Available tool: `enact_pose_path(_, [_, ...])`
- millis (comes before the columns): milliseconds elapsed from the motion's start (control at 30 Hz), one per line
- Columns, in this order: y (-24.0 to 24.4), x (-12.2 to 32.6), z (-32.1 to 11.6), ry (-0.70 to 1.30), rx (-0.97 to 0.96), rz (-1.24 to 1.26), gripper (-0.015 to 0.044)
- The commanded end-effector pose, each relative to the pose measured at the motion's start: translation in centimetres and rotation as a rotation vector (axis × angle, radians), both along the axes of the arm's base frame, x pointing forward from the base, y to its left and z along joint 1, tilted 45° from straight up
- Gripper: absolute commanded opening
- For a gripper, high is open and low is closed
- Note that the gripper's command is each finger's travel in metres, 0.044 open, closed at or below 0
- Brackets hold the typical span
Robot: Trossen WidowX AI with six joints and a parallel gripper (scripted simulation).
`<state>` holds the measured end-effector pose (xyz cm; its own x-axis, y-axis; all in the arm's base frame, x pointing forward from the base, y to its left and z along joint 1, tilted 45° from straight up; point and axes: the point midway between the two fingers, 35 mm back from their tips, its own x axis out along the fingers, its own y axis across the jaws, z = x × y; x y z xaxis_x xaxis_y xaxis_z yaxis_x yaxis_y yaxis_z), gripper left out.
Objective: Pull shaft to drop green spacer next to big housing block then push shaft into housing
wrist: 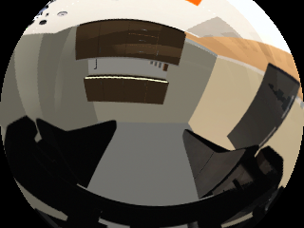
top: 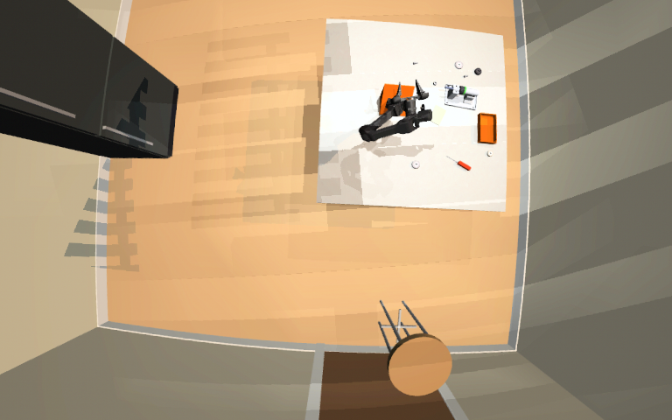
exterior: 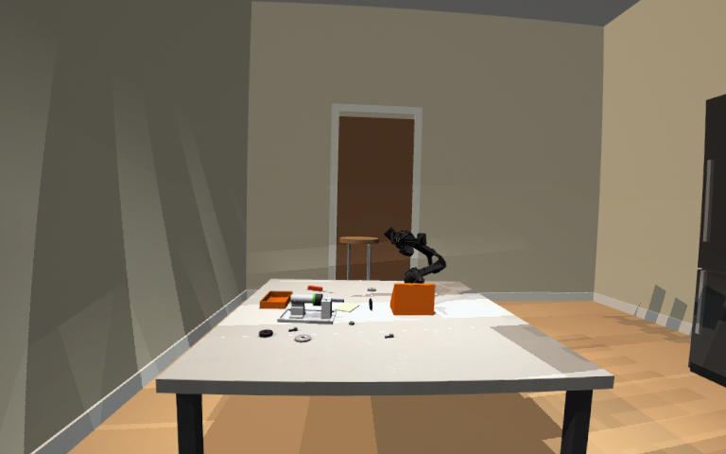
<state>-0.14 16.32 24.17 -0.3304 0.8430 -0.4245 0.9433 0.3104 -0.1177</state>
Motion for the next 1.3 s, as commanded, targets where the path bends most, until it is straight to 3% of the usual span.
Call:
enact_pose_path(0, [0.1,0.2,-0.1,-0.014,-0.002,0.001,0.0426])
enact_pose_path(333, [5.6,13.6,-8.0,-0.777,-0.202,0.145,0.0440])
enact_pose_path(767, [8.5,26.0,-19.2,-1.551,-0.647,0.586,0.0440])
enact_pose_path(1033, [7.4,30.4,-25.4,-1.844,-1.068,0.977,0.0440])
enact_pose_path(1267, [4.1,30.8,-29.3,-1.864,-1.480,1.372,0.0440])
